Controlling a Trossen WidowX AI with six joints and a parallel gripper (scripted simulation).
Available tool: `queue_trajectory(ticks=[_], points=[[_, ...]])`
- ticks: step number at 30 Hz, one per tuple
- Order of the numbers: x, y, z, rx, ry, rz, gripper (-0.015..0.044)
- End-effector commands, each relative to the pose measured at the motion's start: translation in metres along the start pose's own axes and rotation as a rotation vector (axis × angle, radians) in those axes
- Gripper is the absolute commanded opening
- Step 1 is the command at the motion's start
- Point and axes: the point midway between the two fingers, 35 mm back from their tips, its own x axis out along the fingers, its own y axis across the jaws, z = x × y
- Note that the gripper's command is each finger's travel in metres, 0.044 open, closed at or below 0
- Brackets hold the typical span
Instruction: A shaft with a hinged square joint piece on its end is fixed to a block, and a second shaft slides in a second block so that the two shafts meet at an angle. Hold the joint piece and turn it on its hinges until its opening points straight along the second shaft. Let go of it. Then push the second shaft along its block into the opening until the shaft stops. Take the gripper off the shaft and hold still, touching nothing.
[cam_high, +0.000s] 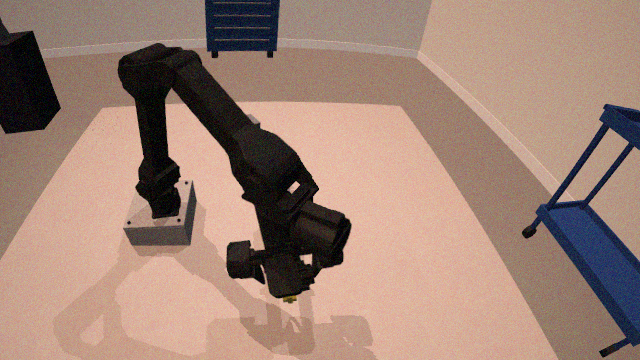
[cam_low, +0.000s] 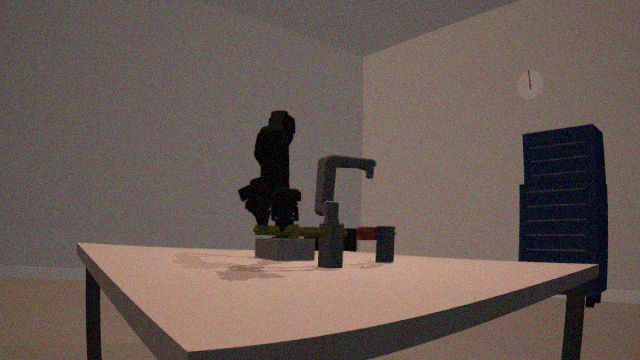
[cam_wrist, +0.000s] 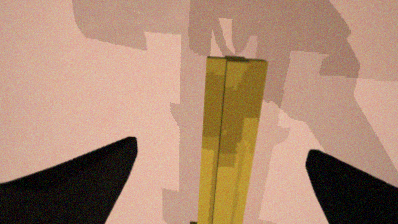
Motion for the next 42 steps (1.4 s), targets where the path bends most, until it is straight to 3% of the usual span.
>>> queue_trajectory(ticks=[1, 14, 27, 36, 38, 42], points=[[0.009, -0.002, -0.003, 0.005, 0.013, -0.008, 0.0440], [0.027, -0.002, -0.004, 0.006, 0.012, -0.008, 0.0440], [0.027, -0.002, -0.004, 0.006, 0.012, -0.008, 0.0102], [0.027, -0.002, -0.004, 0.006, 0.012, -0.008, 0.0102], [0.027, -0.002, -0.004, 0.006, 0.012, -0.008, 0.0069], [0.027, -0.002, -0.004, 0.006, 0.012, -0.008, 0.0067]])
